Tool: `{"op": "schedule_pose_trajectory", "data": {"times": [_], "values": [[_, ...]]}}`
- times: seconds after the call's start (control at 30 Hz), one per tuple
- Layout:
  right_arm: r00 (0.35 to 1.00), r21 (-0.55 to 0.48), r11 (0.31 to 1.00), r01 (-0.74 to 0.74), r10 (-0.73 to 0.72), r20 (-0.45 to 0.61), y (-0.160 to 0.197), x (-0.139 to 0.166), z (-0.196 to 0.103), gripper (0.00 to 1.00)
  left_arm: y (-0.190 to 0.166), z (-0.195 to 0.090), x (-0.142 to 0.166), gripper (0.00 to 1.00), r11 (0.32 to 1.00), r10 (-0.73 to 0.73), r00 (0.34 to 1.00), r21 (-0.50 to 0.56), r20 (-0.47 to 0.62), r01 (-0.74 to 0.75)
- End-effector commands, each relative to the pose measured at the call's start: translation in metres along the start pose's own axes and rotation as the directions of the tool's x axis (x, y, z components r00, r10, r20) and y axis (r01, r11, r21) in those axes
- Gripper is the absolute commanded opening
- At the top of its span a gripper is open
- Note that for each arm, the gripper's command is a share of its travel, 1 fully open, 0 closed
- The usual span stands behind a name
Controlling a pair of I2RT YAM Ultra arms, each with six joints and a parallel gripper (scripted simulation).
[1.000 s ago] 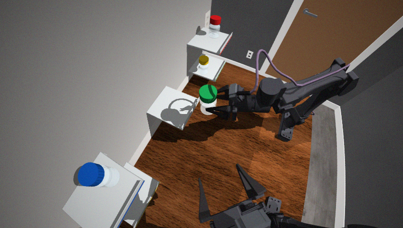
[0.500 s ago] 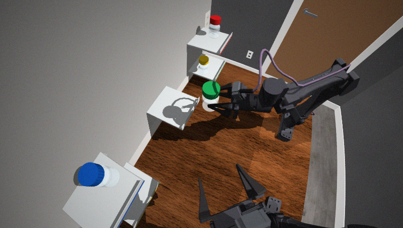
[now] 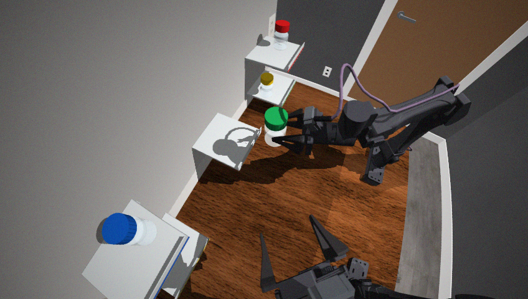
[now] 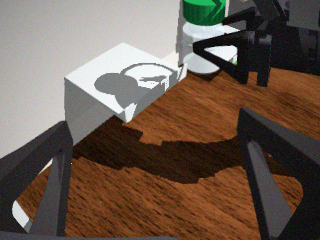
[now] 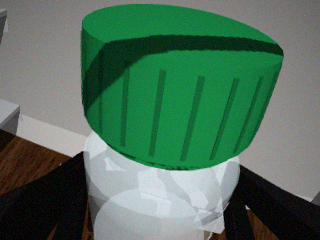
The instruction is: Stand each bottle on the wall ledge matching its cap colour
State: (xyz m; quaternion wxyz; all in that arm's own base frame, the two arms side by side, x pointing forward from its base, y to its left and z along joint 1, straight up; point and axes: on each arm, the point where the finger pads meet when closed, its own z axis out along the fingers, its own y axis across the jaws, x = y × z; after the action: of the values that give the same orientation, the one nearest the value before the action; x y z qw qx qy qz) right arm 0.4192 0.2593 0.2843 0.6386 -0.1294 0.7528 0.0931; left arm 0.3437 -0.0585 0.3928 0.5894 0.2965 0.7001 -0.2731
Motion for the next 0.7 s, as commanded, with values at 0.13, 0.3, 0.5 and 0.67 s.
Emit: {"op": "schedule_pose_trajectory", "data": {"times": [0.13,0.3,0.5,0.67], "values": [[0.998,-0.106,0.994,-0.007,0.014,0.058,-0.063,-0.014,-0.004,0.51,0.006,-0.002,-0.005,0.89,1.0,0.002,1.0,-0.019,-0.002,-0.002],[0.999,-0.179,0.984,0.015,-0.008,0.04,-0.114,0.004,-0.016,0.51,0.02,0.028,-0.009,0.89,0.995,0.0,1.0,-0.096,-0.028,-0.003],[0.999,-0.23,0.973,0.036,-0.031,0.026,-0.159,0.023,-0.036,0.51,0.023,0.088,-0.014,0.89,0.99,-0.011,0.999,-0.143,-0.053,0.003],[0.998,-0.195,0.979,0.051,-0.044,0.042,-0.219,0.041,-0.051,0.51,-0.005,0.161,-0.018,0.89,0.99,-0.016,0.998,-0.141,-0.065,0.007]]}}
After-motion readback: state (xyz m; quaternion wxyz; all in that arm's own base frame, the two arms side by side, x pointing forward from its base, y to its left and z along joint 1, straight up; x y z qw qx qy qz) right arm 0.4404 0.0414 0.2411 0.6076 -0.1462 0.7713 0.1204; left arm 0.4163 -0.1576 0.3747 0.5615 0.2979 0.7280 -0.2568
